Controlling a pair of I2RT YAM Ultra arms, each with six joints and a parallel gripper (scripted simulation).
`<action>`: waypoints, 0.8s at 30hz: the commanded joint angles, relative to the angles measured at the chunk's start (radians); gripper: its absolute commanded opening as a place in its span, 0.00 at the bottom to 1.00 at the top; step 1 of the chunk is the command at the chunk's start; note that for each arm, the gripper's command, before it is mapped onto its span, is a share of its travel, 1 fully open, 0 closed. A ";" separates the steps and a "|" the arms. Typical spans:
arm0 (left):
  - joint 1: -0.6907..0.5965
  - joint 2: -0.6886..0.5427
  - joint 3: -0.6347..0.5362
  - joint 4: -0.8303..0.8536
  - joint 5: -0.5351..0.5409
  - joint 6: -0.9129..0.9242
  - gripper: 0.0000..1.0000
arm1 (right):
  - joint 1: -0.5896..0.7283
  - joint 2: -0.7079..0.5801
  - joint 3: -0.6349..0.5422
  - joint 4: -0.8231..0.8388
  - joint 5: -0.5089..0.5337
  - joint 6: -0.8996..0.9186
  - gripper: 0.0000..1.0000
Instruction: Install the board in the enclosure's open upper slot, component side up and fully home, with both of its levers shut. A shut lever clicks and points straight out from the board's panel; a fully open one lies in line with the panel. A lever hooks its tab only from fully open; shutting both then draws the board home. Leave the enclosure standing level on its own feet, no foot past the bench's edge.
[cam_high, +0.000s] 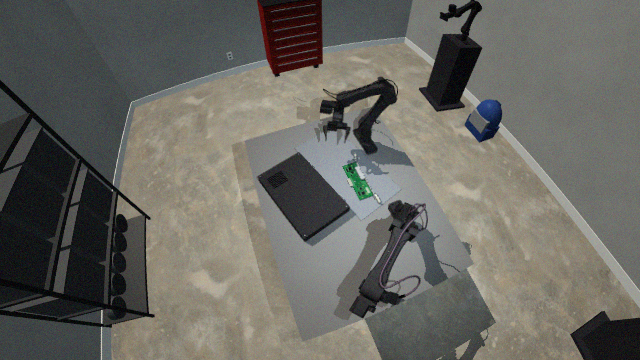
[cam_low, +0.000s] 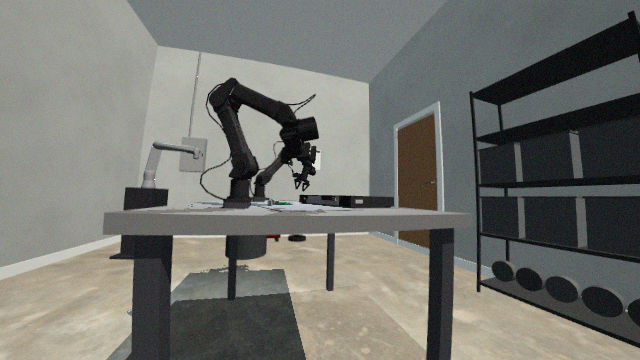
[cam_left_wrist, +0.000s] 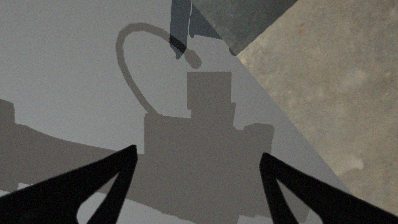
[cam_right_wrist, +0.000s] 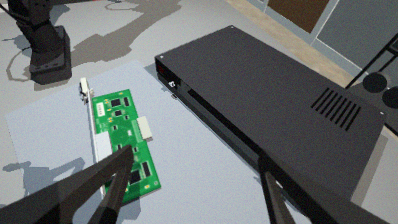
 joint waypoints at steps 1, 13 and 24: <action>0.000 -0.026 0.014 -0.006 -0.010 -0.001 1.00 | 0.000 -0.006 0.009 -0.006 -0.015 0.000 1.00; 0.000 -0.026 0.014 -0.006 -0.010 -0.001 1.00 | 0.000 -0.006 0.009 -0.006 -0.015 0.000 1.00; -0.074 -0.086 -0.037 -0.002 0.022 0.152 1.00 | 0.050 0.019 0.000 0.036 0.104 0.063 0.47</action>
